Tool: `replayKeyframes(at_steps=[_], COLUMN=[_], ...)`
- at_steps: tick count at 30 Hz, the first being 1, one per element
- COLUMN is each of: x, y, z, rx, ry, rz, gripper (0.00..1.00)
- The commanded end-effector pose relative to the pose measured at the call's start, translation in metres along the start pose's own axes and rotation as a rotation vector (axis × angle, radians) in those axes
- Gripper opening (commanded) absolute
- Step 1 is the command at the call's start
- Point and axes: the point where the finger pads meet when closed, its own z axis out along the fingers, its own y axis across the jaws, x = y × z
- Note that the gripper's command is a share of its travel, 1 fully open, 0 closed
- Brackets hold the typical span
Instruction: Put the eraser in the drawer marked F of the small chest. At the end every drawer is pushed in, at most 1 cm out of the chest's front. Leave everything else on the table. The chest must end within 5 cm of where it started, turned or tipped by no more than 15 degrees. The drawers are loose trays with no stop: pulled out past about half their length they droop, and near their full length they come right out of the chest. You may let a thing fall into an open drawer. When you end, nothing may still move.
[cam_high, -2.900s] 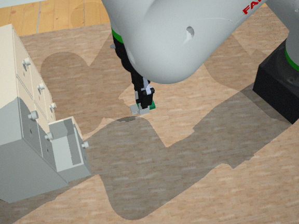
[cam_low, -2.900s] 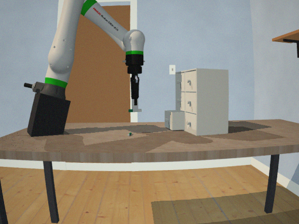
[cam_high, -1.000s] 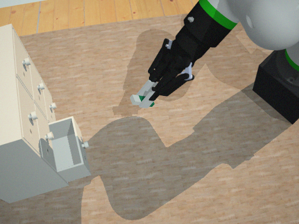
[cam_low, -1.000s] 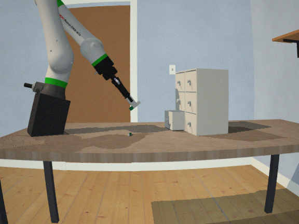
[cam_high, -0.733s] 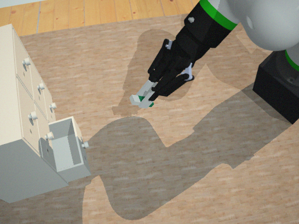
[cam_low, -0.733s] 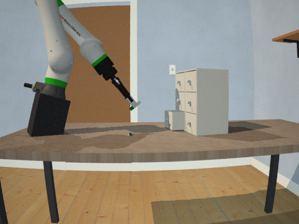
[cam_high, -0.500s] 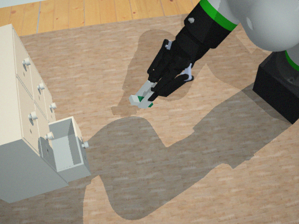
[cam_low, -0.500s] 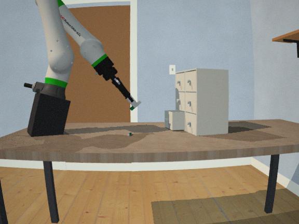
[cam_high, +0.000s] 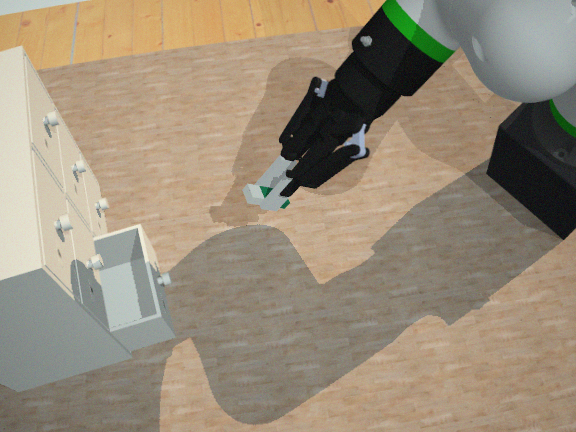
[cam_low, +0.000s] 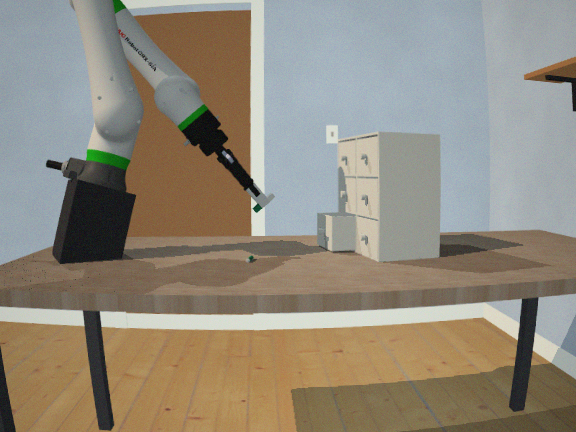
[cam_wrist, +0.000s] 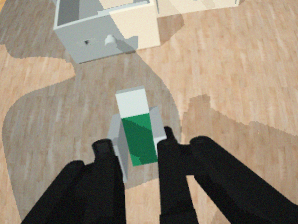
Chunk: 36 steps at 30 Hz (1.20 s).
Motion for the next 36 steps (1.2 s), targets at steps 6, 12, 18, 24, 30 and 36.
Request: replayKeyframes(at_steps=[6, 12, 18, 24, 30, 36], x=[0.035, 0.035, 0.038, 0.040, 0.043, 0.049], y=[0.000, 0.000, 0.000, 0.000, 0.000, 0.000], z=[0.033, 0.033, 0.035, 0.037, 0.039, 0.044], rx=[-0.046, -0.046, -0.046, -0.046, -0.046, -0.046], ry=[0.093, 0.093, 0.093, 0.093, 0.093, 0.093], rz=[-0.010, -0.010, -0.010, -0.010, -0.010, -0.010], gripper=[0.11, 0.11, 0.11, 0.11, 0.11, 0.11])
